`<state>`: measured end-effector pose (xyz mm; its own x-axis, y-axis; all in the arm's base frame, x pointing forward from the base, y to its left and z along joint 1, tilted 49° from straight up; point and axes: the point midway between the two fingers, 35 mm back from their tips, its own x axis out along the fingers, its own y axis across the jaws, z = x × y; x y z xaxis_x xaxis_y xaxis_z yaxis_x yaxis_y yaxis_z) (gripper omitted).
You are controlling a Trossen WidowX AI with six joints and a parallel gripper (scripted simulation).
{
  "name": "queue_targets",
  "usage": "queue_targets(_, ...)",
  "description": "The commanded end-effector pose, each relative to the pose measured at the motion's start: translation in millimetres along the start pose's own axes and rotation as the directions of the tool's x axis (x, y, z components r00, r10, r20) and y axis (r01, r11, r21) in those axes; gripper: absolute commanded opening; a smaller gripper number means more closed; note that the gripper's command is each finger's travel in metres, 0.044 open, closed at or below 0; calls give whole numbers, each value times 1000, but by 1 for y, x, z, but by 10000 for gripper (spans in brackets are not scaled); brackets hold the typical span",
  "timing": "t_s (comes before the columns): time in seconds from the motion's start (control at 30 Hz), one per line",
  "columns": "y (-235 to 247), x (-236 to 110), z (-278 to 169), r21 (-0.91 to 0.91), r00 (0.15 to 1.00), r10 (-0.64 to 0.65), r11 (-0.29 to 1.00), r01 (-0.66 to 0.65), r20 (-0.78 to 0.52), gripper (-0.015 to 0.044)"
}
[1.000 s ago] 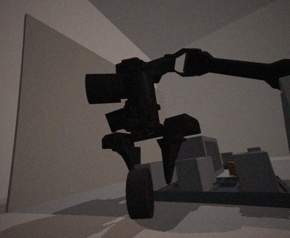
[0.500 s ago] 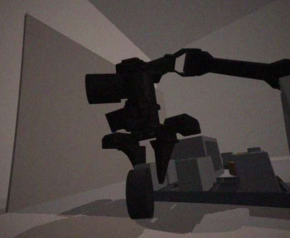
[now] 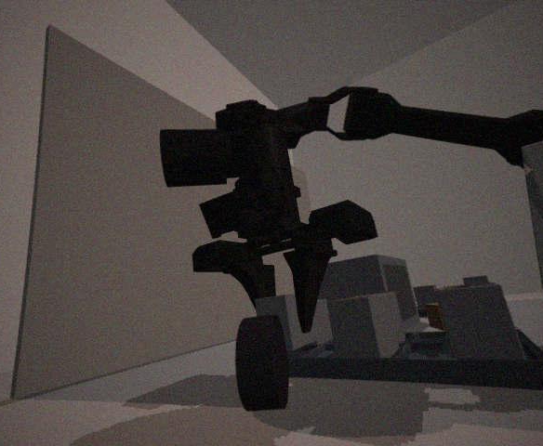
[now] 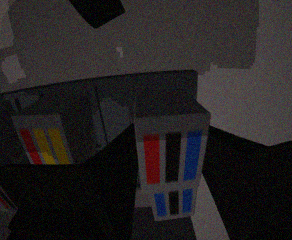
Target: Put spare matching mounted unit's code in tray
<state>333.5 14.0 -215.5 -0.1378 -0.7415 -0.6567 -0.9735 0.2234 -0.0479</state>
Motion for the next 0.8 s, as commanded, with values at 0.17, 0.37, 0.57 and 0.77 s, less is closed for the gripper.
queue_targets(0.17, -1, -70, 1, 5, 1000, -19, 1000, 19, 12, 0)
queue_targets(0.37, -4, -72, 3, 3, 999, -32, 999, 32, 15, 0)
queue_targets(0.57, -3, -108, 3, 3, 1000, -25, 1000, 25, 17, 0)
queue_targets(0.77, 0, -142, 0, 4, 1000, -18, 1000, 18, 15, 0)
